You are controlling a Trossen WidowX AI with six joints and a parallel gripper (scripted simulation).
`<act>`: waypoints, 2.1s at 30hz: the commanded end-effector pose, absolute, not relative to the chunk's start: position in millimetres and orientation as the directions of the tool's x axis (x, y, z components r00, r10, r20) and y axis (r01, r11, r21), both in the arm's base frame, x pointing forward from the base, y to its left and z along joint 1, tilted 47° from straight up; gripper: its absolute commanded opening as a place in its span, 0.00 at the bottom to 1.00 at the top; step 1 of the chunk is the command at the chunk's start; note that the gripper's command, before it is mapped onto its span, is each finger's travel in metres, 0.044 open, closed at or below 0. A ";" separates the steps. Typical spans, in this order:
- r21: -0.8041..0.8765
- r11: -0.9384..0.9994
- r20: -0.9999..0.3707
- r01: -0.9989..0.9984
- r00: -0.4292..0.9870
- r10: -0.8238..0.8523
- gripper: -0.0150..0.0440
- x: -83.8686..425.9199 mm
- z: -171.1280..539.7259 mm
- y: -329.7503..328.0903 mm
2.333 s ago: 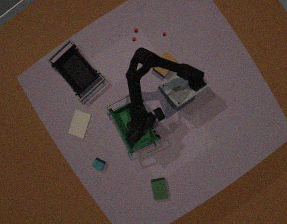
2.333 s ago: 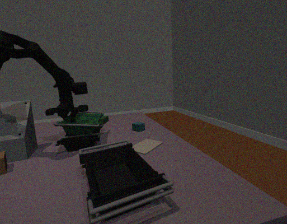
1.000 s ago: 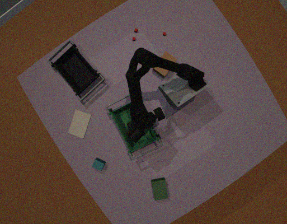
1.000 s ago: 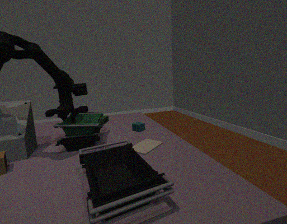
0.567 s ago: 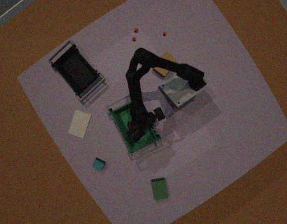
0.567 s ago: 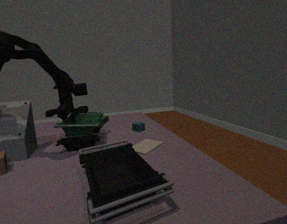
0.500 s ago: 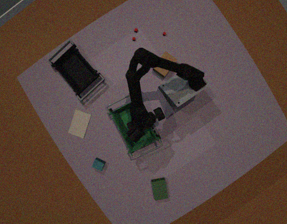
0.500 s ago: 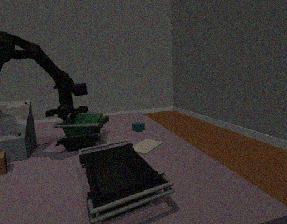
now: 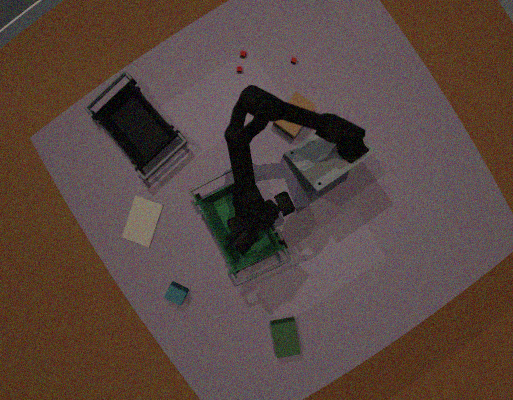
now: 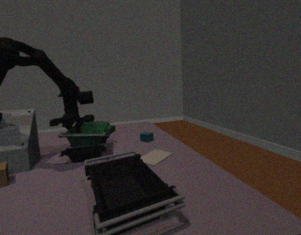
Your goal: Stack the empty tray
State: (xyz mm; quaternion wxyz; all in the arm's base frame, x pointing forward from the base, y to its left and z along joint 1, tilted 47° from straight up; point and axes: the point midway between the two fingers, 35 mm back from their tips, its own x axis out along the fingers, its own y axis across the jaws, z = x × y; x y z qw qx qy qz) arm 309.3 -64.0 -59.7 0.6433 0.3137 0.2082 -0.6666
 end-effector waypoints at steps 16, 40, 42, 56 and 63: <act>0.104 -0.105 -0.688 0.989 -0.005 -0.726 0.25 302.6 -62.6 -70.5; 0.104 -0.105 -0.688 0.989 -0.005 -0.726 0.58 302.6 -62.6 -70.5; 0.104 -0.105 -0.688 0.989 -0.005 -0.726 0.63 302.6 -62.6 -70.5; 0.104 -0.105 -0.688 0.989 -0.005 -0.726 0.98 302.6 -62.6 -70.5; 0.108 -0.106 -0.686 0.989 -0.004 -0.728 1.00 303.1 -62.3 -71.0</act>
